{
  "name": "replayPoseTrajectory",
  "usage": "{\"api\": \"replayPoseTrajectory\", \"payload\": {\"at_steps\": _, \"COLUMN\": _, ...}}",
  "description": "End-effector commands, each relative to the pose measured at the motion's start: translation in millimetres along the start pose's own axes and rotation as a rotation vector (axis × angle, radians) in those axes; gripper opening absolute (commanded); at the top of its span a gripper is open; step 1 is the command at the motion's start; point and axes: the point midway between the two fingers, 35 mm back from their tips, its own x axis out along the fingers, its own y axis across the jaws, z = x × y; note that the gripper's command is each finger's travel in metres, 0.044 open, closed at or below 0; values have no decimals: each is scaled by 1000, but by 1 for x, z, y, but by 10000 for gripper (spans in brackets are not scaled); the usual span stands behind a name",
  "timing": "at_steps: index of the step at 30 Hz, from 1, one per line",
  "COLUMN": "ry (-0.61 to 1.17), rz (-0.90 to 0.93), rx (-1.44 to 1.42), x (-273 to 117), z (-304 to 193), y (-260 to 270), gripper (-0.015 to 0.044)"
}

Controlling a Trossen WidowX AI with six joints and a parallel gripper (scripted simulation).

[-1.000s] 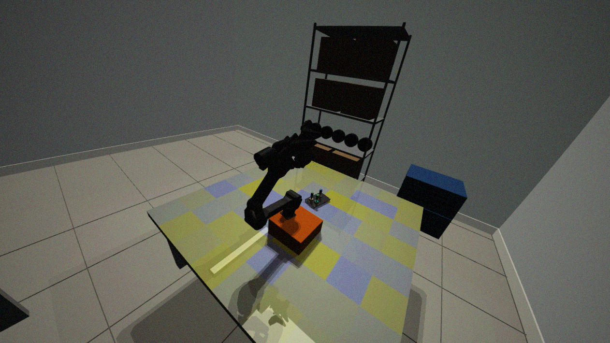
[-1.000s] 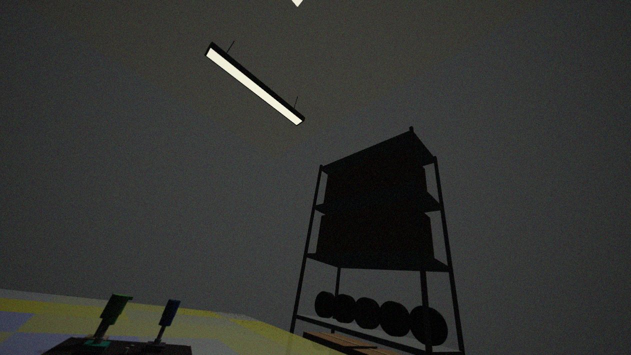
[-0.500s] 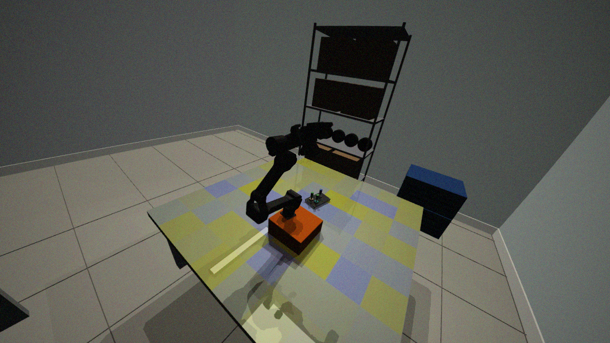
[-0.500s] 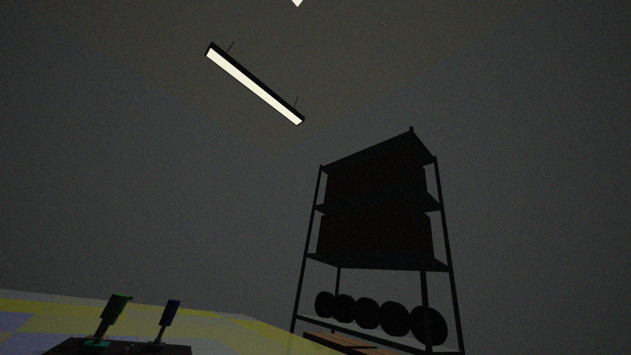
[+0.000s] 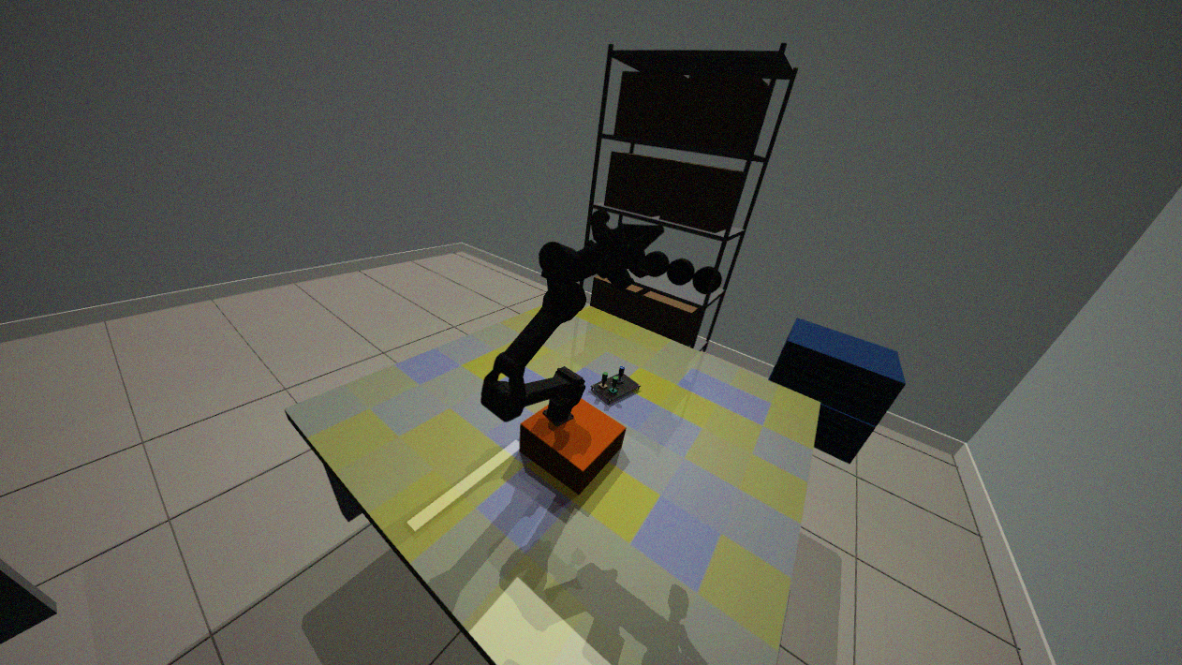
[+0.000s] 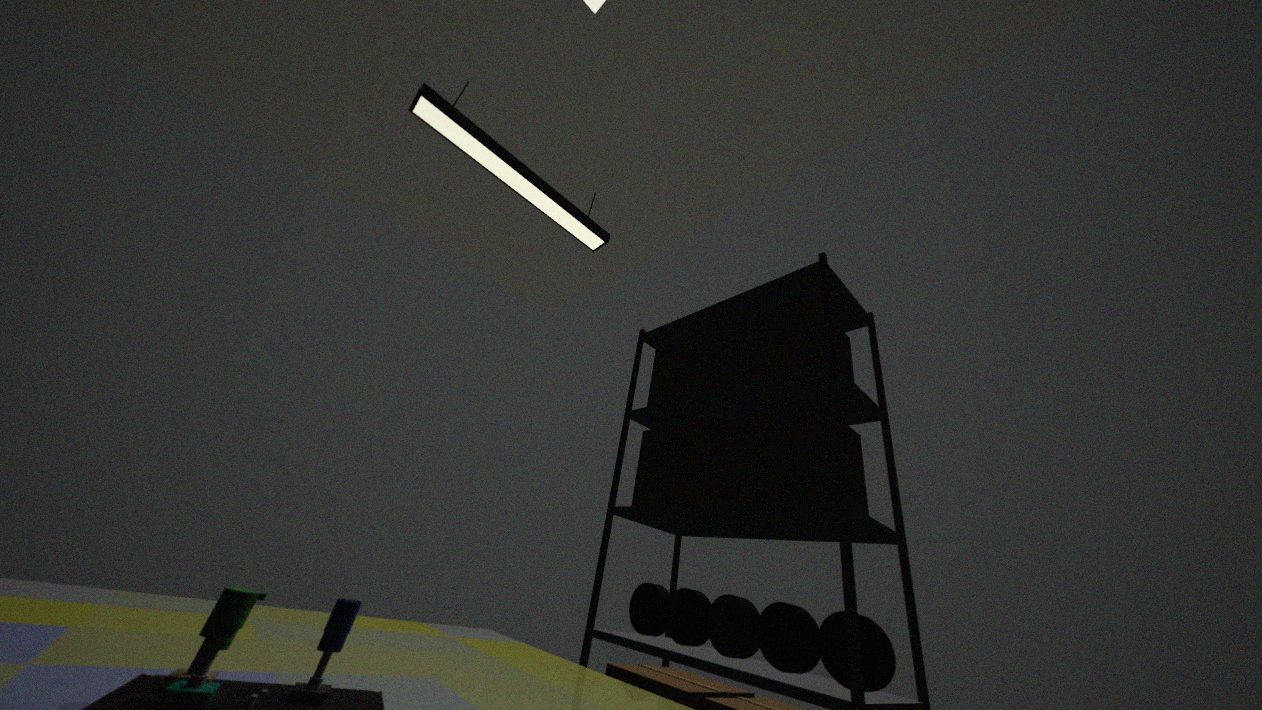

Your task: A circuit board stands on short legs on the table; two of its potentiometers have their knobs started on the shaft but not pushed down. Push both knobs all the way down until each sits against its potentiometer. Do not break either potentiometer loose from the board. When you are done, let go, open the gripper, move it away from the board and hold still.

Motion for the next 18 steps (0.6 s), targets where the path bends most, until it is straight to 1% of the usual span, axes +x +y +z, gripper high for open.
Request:
{"api": "replayPoseTrajectory", "payload": {"at_steps": 1, "ry": 38, "rz": -43, "rx": -132, "x": 4, "z": -13, "y": -19, "gripper": 0}}
{"api": "replayPoseTrajectory", "payload": {"at_steps": 18, "ry": 218, "rz": -203, "rx": -663, "x": 10, "z": -55, "y": -99, "gripper": 0}}
